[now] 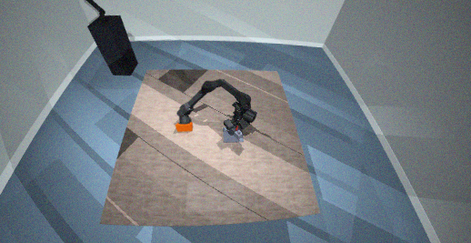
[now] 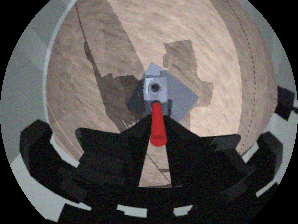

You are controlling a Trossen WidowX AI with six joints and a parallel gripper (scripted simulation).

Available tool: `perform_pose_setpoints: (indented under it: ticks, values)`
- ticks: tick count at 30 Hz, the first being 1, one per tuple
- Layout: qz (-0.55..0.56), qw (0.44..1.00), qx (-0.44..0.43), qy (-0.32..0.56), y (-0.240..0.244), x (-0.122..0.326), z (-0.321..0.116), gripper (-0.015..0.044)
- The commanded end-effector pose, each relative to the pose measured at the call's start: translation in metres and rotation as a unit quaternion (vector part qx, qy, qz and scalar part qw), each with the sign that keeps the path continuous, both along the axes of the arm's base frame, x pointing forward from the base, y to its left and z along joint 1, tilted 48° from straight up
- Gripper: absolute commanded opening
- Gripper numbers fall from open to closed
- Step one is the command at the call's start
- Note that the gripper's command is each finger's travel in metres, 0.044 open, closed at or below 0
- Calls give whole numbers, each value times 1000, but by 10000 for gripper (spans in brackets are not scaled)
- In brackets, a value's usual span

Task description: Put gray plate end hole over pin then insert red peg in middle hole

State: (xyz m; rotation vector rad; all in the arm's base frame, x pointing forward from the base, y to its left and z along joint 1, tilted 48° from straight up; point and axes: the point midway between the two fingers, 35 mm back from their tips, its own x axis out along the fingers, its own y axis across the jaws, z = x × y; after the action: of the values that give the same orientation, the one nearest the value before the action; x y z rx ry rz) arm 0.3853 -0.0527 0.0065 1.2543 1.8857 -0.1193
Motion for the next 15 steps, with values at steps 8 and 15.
perform_pose_setpoints:
  ticks: [8, 15]
  values:
    - [1, 1000, 0, 4, 9, -4, -8, 0]
    - [3, 1000, -1, 2, 7, -3, -7, 0]
